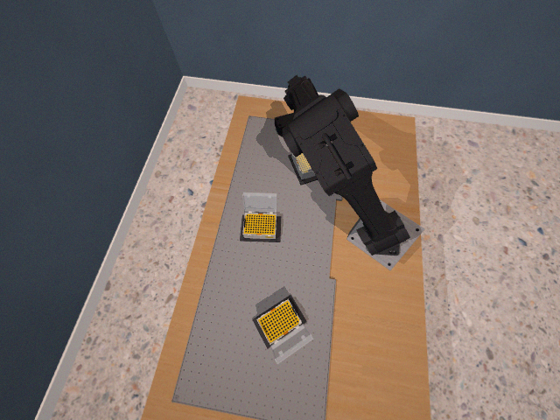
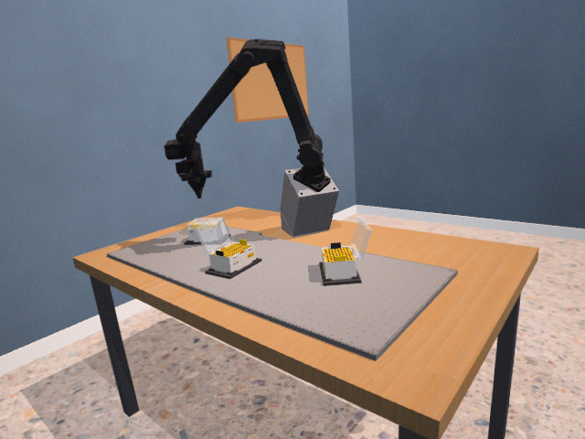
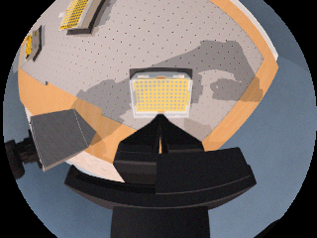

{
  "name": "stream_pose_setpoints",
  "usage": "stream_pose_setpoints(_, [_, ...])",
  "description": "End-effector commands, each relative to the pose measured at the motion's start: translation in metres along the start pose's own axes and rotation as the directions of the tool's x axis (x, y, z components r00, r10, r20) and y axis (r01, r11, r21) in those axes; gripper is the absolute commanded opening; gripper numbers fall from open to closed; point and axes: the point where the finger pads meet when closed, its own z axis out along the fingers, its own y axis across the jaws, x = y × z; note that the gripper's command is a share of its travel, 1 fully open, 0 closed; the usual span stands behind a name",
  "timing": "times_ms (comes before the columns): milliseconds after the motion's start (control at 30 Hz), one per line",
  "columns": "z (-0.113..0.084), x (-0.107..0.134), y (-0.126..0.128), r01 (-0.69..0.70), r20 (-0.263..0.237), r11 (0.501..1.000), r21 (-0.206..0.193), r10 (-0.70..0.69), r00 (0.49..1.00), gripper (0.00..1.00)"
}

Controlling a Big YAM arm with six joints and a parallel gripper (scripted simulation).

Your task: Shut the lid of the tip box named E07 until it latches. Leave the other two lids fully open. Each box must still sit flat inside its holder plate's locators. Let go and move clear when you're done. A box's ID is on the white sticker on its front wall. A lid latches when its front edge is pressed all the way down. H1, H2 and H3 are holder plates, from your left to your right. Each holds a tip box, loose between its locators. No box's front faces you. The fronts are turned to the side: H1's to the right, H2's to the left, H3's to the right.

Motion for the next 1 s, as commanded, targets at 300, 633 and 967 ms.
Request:
stream_pose_setpoints(300, [-0.025,-0.004,-0.013,0.015,0.001,1.0,0.024,-0.015,1.0,0.0])
stream_pose_setpoints(633, [-0.025,-0.004,-0.013,0.015,0.001,1.0,0.024,-0.015,1.0,0.0])
stream_pose_setpoints(967, [-0.025,-0.004,-0.013,0.015,0.001,1.0,0.024,-0.015,1.0,0.0])
